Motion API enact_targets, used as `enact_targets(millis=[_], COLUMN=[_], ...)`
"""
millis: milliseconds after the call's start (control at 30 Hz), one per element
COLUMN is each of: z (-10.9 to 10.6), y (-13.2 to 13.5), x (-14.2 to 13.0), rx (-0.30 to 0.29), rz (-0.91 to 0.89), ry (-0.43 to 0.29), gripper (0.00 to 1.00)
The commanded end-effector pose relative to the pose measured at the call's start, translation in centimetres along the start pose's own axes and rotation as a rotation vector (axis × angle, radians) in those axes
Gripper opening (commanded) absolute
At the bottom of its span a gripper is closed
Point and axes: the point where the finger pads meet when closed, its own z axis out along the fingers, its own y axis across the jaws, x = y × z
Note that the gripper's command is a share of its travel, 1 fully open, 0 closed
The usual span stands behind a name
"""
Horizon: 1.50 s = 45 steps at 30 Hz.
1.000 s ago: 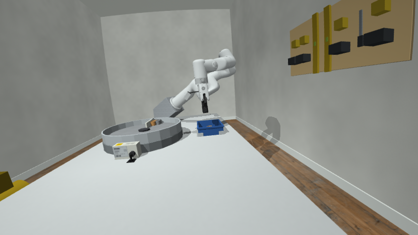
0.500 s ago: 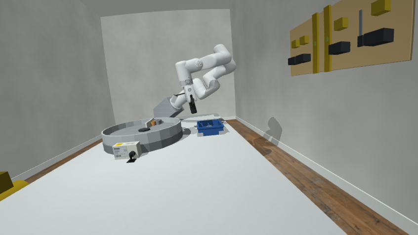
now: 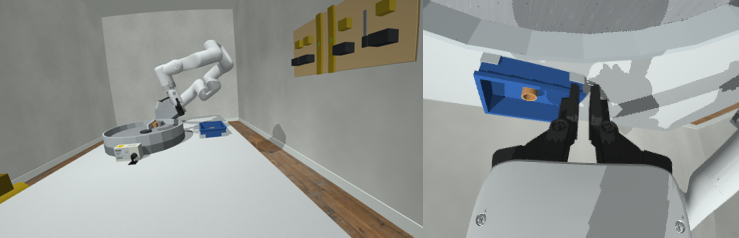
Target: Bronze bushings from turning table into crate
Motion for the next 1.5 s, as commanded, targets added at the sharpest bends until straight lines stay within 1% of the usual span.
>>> enact_targets(millis=[0,67,200,567,633,800,967,1467], z=[-1.2,-1.2,-2.0,-3.7,-3.7,-4.2,-4.4,-4.5], y=[1.9,1.9,3.8,7.6,7.6,8.6,9.2,9.4], x=[3.3,3.3,6.0,11.5,11.5,12.9,13.6,13.9], rx=[-0.034,-0.034,-0.059,-0.11,-0.11,-0.123,-0.129,-0.131], rz=[-0.094,-0.094,-0.164,-0.305,-0.305,-0.342,-0.362,-0.369], ry=[-0.097,-0.097,-0.158,-0.28,-0.28,-0.313,-0.33,-0.336], gripper=[0.1,0.1,0.1,0.1,0.1,0.1,0.1,0.1])
